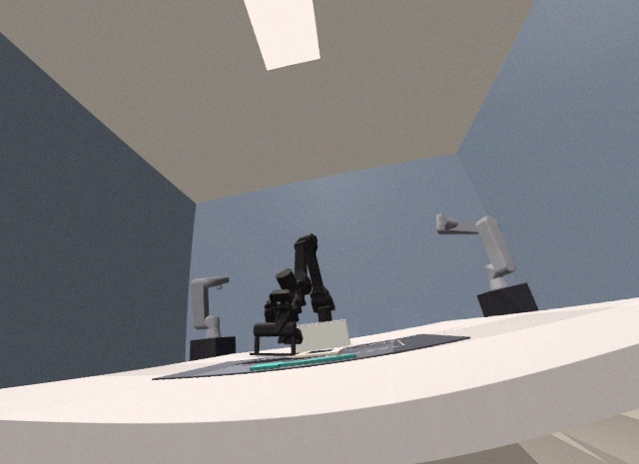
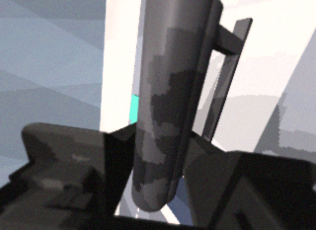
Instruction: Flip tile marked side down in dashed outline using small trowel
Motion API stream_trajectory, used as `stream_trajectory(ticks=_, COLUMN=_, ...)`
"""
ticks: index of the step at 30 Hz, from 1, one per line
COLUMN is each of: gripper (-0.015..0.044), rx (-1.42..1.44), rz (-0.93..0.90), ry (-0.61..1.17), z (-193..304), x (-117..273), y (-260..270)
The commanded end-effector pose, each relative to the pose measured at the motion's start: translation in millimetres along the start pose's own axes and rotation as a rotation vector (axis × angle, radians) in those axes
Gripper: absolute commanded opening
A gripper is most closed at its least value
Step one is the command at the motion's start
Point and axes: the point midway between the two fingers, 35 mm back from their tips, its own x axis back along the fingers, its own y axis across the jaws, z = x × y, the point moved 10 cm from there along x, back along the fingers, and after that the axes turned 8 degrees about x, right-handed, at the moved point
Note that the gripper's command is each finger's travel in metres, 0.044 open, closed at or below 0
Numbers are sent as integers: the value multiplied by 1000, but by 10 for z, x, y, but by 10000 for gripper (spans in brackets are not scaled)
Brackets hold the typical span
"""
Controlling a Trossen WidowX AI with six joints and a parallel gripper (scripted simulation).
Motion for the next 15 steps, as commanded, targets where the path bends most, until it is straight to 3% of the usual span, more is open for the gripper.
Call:
stream_trajectory(ticks=1, gripper=0, rx=-1, rz=-5, ry=15, z=50, x=9, y=7)
stream_trajectory(ticks=15, gripper=0, rx=-79, rz=-14, ry=80, z=-79, x=125, y=133)
